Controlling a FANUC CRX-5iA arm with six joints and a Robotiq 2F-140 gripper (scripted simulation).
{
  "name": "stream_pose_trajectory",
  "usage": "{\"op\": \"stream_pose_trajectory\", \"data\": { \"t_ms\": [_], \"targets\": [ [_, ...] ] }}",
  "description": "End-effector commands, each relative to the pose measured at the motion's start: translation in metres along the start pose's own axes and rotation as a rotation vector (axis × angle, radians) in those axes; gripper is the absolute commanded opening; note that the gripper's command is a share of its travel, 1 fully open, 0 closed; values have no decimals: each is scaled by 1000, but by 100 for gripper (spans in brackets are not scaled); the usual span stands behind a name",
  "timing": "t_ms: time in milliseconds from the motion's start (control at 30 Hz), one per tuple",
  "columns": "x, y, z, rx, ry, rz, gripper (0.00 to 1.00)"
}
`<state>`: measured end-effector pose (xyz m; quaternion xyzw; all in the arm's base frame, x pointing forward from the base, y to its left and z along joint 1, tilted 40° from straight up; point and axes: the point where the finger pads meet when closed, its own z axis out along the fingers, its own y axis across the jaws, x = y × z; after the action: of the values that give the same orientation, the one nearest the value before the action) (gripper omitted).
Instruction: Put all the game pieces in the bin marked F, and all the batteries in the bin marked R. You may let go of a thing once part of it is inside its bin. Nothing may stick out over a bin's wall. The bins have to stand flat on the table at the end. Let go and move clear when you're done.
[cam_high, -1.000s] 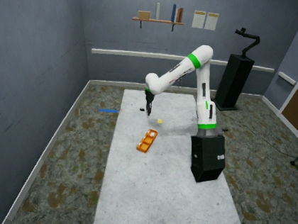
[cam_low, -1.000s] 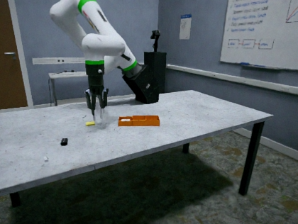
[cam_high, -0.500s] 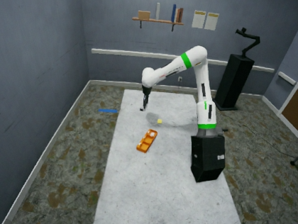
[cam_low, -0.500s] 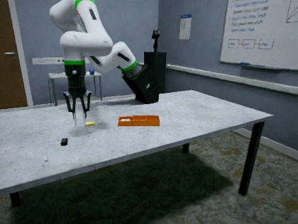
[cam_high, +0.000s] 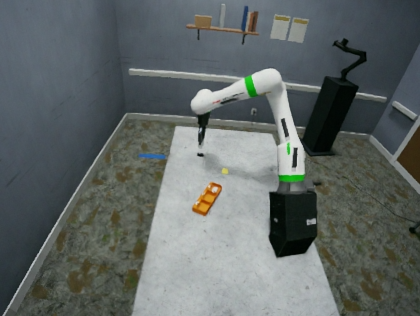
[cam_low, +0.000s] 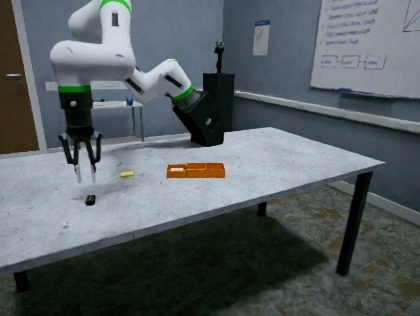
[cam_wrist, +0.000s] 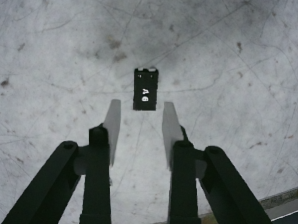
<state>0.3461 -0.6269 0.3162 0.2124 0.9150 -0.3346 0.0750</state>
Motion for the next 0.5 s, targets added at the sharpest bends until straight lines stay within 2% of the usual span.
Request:
{"op": "stream_pose_trajectory", "data": {
  "t_ms": [0, 467],
  "targets": [
    [-3, -3, 0, -4, 4, -1, 33],
    [1, 2, 0, -4, 4, -1, 33]
  ]
}}
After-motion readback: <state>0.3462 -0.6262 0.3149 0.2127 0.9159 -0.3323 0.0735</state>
